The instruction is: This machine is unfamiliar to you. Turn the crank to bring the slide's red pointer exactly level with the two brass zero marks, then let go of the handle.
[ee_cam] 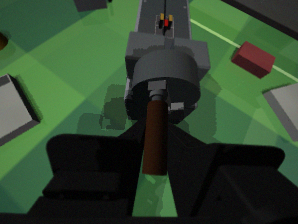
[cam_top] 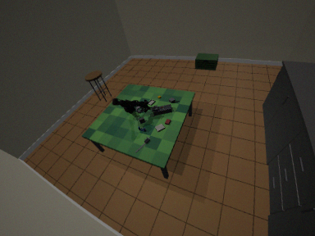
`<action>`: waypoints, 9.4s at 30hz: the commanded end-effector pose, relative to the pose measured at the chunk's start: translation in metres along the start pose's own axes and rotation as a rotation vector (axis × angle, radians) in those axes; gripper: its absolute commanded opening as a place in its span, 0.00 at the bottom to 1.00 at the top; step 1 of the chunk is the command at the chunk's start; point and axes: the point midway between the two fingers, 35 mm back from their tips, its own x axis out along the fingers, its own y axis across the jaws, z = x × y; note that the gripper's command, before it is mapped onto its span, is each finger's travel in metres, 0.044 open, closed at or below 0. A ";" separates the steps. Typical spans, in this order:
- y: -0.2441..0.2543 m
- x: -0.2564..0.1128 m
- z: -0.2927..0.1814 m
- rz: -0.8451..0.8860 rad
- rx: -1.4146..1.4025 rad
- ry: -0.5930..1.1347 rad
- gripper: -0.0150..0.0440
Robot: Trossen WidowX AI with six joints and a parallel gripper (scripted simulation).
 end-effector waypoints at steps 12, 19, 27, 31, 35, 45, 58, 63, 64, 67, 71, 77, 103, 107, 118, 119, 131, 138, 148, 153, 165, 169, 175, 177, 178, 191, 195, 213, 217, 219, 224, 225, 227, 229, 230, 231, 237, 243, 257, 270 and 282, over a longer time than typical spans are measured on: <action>-0.010 -0.003 0.002 -0.023 0.009 -0.008 0.25; -0.010 -0.003 0.002 -0.023 0.009 -0.008 0.25; -0.011 -0.003 0.002 -0.023 0.009 -0.008 0.25; -0.011 -0.003 0.002 -0.023 0.009 -0.008 0.25; -0.012 -0.003 0.002 -0.023 0.009 -0.008 0.25; -0.012 -0.003 0.002 -0.023 0.009 -0.008 0.25; -0.013 -0.002 0.002 -0.023 0.009 -0.008 0.25; -0.014 -0.002 0.002 -0.023 0.009 -0.008 0.25; -0.014 -0.002 0.002 -0.023 0.009 -0.008 0.25; -0.014 -0.002 0.002 -0.023 0.009 -0.008 0.25; -0.014 -0.002 0.002 -0.023 0.009 -0.008 0.25; -0.015 -0.002 0.002 -0.023 0.009 -0.008 0.25; -0.017 -0.002 0.001 -0.023 0.009 -0.008 0.25; -0.018 -0.002 0.001 -0.023 0.009 -0.008 0.25; -0.019 -0.001 0.001 -0.023 0.009 -0.008 0.25; -0.019 -0.001 0.001 -0.023 0.009 -0.008 0.25; -0.021 -0.001 0.000 -0.023 0.009 -0.008 0.25; -0.022 0.000 0.000 -0.023 0.009 -0.008 0.25; -0.025 0.001 -0.002 -0.024 0.009 -0.008 0.25; -0.026 0.002 -0.002 -0.024 0.009 -0.008 0.25; -0.031 0.004 -0.005 -0.024 0.009 -0.007 0.25; -0.033 0.005 -0.006 -0.024 0.009 -0.007 0.25; -0.036 0.008 -0.009 -0.024 0.008 -0.007 0.25; -0.036 0.008 -0.009 -0.024 0.008 -0.007 0.25; -0.037 0.009 -0.010 -0.024 0.008 -0.007 0.25; -0.041 0.016 -0.017 -0.025 0.008 -0.007 0.25; -0.042 0.019 -0.020 -0.025 0.008 -0.007 0.25; -0.039 0.031 -0.032 -0.025 0.007 -0.006 0.25; -0.037 0.033 -0.034 -0.025 0.007 -0.006 0.25; -0.036 0.034 -0.035 -0.025 0.007 -0.006 0.25; -0.034 0.036 -0.037 -0.025 0.007 -0.006 0.25; -0.034 0.037 -0.037 -0.025 0.007 -0.006 0.25; -0.033 0.037 -0.038 -0.025 0.007 -0.006 0.25; -0.032 0.038 -0.038 -0.025 0.007 -0.006 0.25; -0.032 0.038 -0.039 -0.025 0.007 -0.006 0.25; -0.032 0.038 -0.039 -0.025 0.007 -0.006 0.25; -0.030 0.040 -0.040 -0.025 0.007 -0.006 0.25; -0.028 0.041 -0.041 -0.025 0.007 -0.006 0.25; -0.024 0.043 -0.043 -0.025 0.007 -0.006 0.25; -0.022 0.044 -0.044 -0.025 0.007 -0.006 0.25; -0.021 0.045 -0.044 -0.024 0.007 -0.005 0.25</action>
